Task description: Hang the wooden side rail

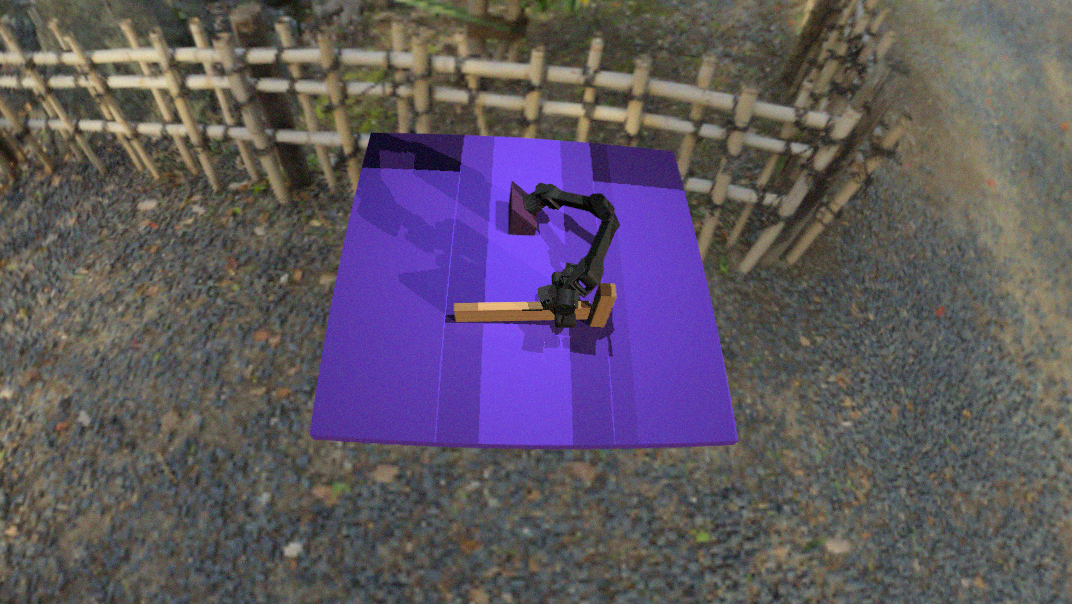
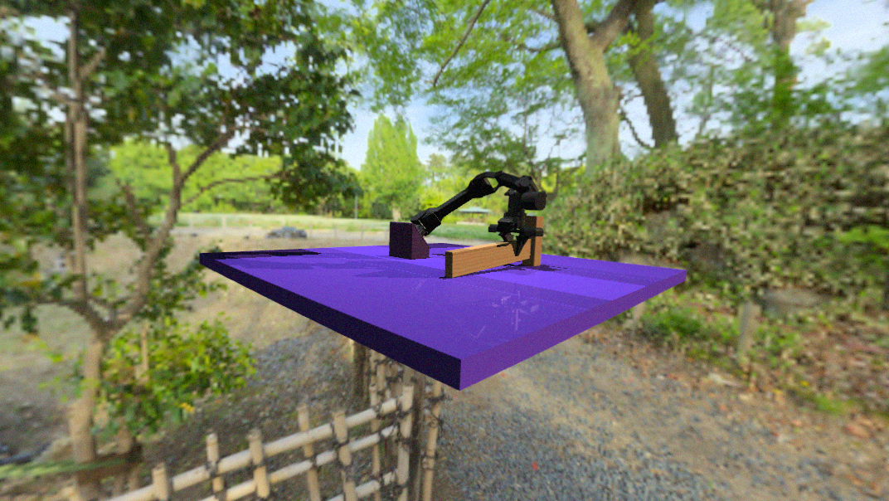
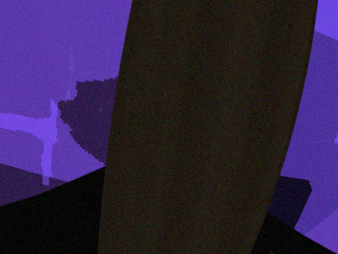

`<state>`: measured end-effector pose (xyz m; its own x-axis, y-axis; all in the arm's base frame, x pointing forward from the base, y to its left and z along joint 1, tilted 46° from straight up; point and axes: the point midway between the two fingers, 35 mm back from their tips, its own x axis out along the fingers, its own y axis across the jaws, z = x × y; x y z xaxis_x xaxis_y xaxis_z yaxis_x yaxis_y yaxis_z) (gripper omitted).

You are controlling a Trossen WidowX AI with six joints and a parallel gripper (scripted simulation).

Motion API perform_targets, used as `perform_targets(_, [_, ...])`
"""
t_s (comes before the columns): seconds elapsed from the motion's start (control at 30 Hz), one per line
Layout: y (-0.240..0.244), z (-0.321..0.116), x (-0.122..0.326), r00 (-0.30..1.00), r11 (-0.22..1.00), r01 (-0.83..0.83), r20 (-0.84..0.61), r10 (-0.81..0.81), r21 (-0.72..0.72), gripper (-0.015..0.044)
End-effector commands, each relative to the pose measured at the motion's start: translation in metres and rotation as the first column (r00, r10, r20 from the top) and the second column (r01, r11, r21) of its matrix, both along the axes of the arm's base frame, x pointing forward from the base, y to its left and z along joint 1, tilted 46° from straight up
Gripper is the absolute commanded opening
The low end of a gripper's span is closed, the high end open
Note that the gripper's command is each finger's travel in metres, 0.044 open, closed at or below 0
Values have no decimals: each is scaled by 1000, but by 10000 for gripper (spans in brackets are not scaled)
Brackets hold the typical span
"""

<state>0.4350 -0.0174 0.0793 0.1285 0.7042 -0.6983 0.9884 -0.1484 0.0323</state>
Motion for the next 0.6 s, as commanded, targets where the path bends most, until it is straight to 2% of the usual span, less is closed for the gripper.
perform_targets(0.0, [-5,5,0,1000,1000,16,8,-16,-1,0])
perform_targets(0.57, [-3,6,1,1000,1000,16,8,-16,-1,0])
